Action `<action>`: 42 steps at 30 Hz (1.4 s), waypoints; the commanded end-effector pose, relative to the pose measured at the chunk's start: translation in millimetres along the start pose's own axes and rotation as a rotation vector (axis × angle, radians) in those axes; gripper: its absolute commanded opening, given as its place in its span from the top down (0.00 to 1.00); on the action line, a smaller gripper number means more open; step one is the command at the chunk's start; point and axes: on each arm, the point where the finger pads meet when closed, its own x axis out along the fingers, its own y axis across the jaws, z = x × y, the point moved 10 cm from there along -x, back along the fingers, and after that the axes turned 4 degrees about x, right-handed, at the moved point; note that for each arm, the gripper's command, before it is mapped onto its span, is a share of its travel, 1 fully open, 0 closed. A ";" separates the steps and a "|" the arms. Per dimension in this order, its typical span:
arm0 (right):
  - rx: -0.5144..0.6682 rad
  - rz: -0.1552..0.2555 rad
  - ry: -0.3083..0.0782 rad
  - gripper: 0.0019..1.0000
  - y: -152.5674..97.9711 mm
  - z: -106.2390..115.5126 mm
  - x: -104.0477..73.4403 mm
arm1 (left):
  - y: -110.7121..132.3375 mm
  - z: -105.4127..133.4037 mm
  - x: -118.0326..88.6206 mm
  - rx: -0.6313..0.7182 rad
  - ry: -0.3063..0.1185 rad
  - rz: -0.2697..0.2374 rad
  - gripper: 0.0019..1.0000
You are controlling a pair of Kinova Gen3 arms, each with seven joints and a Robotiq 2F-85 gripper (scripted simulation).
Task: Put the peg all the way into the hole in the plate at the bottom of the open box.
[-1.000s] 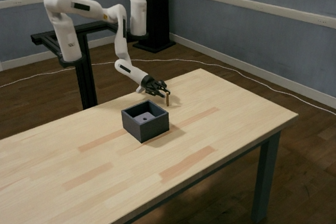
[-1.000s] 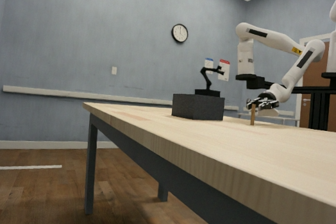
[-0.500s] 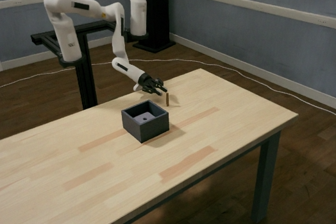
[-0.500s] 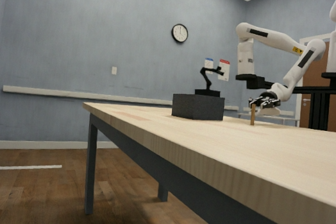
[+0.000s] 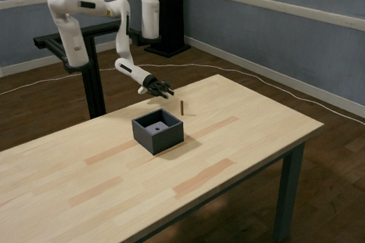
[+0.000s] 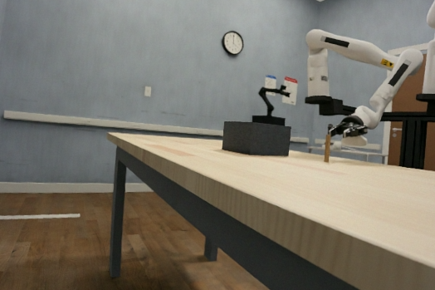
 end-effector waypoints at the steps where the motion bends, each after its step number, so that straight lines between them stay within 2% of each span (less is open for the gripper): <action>1: 0.001 0.000 -0.001 0.53 0.5 0.6 -3.4 | 0.1 0.2 -0.9 0.000 -0.002 0.000 0.00; 26: 0.001 0.000 0.007 0.53 0.8 1.8 -3.5 | 0.1 0.2 -0.9 0.000 -0.002 0.000 0.00; 42: 0.001 -0.001 0.047 0.53 1.8 8.4 -3.8 | 0.1 0.2 -0.9 0.000 -0.002 0.000 0.00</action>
